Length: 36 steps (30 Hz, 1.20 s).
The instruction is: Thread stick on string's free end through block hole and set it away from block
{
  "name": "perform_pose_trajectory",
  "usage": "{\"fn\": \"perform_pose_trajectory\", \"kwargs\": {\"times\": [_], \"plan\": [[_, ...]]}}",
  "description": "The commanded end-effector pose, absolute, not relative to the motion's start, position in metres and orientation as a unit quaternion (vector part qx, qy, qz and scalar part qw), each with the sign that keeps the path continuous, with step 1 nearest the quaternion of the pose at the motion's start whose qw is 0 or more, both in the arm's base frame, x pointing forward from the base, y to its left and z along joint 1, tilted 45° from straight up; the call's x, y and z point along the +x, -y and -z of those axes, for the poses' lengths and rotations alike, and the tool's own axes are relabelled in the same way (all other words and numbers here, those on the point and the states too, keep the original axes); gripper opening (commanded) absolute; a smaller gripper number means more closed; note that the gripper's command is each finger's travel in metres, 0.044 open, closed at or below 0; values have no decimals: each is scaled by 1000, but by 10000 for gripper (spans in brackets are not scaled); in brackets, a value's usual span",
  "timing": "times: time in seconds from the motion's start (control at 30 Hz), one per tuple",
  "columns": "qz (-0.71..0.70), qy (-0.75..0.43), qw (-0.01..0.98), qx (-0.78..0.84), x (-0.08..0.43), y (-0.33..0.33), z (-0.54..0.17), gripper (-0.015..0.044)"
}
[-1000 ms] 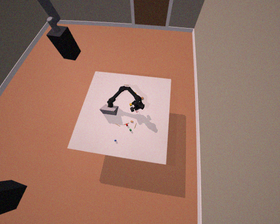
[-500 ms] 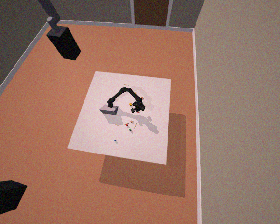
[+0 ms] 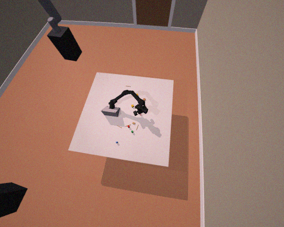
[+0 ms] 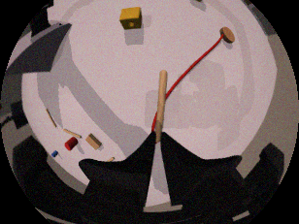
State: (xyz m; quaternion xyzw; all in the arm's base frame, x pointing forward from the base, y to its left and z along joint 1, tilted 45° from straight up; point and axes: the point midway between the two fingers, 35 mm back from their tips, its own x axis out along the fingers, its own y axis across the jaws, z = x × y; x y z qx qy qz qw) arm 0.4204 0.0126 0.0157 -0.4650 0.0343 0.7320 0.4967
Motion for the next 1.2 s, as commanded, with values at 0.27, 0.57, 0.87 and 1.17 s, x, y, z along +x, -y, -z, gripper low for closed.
{"fn": "perform_pose_trajectory", "kwargs": {"times": [0.27, 0.57, 0.87, 1.17], "plan": [[-730, -33, 494, -471, 431, -3, -7, 0], [-729, -34, 494, -472, 434, 1, -3, 0], [-729, -34, 494, -472, 428, -2, 3, 0], [-730, -34, 494, -472, 421, -5, 9, 0]]}}
